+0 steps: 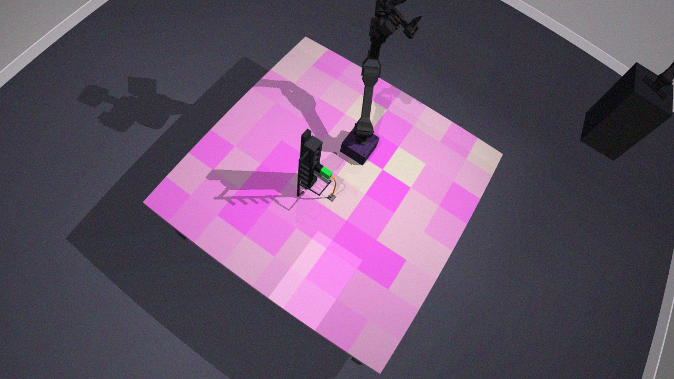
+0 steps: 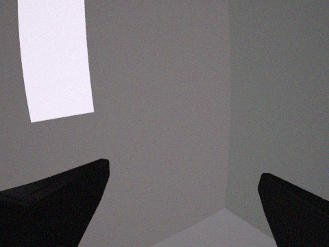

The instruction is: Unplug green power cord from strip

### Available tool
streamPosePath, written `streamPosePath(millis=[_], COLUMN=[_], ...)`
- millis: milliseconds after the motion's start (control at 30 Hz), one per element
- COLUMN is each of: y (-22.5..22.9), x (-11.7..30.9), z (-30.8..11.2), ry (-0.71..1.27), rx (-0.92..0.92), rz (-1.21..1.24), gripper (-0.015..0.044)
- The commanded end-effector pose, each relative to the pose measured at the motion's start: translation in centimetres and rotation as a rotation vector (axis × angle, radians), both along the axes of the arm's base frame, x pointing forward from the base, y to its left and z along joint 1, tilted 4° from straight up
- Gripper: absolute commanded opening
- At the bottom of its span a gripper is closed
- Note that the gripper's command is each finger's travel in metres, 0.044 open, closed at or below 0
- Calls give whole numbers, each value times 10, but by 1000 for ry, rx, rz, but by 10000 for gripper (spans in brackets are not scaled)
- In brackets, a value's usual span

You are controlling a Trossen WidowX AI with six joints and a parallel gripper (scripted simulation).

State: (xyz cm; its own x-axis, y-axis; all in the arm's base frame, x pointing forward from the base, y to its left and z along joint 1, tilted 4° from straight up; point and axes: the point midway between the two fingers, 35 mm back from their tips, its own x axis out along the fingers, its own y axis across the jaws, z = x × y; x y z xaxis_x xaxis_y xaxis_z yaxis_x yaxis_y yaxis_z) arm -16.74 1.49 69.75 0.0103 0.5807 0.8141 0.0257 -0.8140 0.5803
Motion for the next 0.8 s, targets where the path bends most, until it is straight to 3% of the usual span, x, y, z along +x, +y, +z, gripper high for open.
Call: streamPosePath(millis=[0, 267, 500, 767], y=[1, 42, 64, 84], x=[3, 119, 229, 307], z=[0, -2, -33, -77], ry=[1, 26, 56, -48], rx=[-2, -144, -363, -661], rz=[-10, -452, -845, -1085], gripper=[374, 164, 160, 160])
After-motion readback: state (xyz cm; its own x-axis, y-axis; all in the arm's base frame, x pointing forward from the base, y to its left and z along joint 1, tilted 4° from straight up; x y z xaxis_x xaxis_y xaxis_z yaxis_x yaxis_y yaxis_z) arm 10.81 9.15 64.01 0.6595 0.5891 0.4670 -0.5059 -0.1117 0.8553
